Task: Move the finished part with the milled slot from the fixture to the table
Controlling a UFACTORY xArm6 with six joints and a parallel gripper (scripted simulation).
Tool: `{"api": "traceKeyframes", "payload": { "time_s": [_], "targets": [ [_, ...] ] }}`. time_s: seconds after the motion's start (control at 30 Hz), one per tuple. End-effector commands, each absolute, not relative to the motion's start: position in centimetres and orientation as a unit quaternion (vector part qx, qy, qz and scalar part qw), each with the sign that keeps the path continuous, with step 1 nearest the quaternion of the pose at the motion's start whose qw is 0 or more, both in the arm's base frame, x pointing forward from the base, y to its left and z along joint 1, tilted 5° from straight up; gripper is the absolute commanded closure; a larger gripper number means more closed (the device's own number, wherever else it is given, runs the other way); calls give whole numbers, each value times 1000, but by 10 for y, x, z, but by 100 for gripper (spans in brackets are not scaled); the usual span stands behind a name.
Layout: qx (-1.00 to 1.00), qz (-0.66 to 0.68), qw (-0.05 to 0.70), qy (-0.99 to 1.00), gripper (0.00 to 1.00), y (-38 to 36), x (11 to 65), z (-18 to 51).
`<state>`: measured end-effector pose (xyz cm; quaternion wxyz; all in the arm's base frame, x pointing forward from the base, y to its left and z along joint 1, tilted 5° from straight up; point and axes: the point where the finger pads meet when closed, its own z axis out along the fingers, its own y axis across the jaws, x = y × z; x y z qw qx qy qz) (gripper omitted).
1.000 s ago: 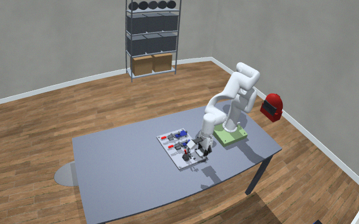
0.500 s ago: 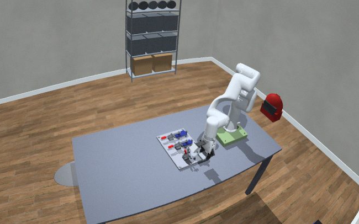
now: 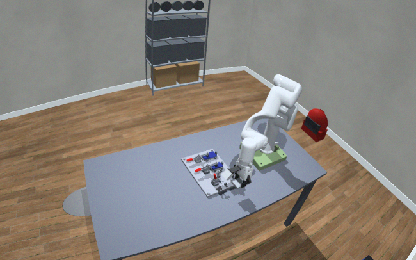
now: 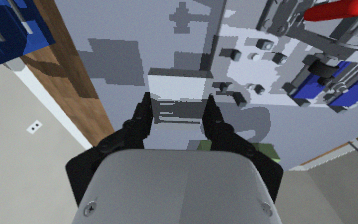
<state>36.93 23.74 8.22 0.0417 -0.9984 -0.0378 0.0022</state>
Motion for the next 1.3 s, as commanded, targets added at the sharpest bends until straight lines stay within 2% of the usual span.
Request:
{"api": "traceKeyframes", "payload": {
  "time_s": [0.0,1.27],
  "targets": [
    [-998,0,43,-38,100,242,370,84],
    [-998,0,43,-38,100,246,370,84]
  ]
}}
